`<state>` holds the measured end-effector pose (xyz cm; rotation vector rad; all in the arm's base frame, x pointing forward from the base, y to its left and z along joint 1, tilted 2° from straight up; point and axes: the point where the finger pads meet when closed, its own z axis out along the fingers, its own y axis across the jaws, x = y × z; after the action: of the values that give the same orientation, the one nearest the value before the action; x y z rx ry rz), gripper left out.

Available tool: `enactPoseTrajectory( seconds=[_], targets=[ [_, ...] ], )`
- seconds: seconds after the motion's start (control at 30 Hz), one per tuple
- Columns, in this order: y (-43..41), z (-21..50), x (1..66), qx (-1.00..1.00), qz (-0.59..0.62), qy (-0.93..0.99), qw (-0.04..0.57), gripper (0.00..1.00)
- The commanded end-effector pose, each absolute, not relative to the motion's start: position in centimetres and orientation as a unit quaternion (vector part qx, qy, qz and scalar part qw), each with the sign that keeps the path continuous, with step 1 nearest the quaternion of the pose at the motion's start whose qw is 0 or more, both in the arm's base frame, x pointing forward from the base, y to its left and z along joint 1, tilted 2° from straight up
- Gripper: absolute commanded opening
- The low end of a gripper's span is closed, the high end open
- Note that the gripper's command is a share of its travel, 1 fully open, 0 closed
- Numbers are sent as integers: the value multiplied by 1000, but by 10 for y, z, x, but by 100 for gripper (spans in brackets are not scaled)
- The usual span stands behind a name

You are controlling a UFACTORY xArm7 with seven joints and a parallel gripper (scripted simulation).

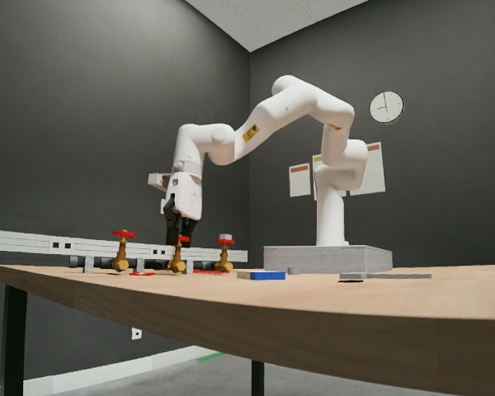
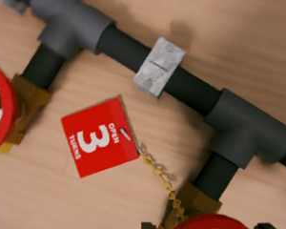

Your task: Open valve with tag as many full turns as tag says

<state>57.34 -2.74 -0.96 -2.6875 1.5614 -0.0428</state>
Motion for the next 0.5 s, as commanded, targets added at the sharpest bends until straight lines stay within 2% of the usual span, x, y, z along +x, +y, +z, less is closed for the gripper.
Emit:
enactPoseTrajectory(
  seconds=[0.0, 0.4, 0.47],
  targets=[
    [-28, -7, 575, -899, -18, 437, 19, 0],
    [-28, -7, 575, -986, -22, 165, 10, 0],
    [-28, -7, 575, -986, -22, 165, 10, 0]
  ],
)
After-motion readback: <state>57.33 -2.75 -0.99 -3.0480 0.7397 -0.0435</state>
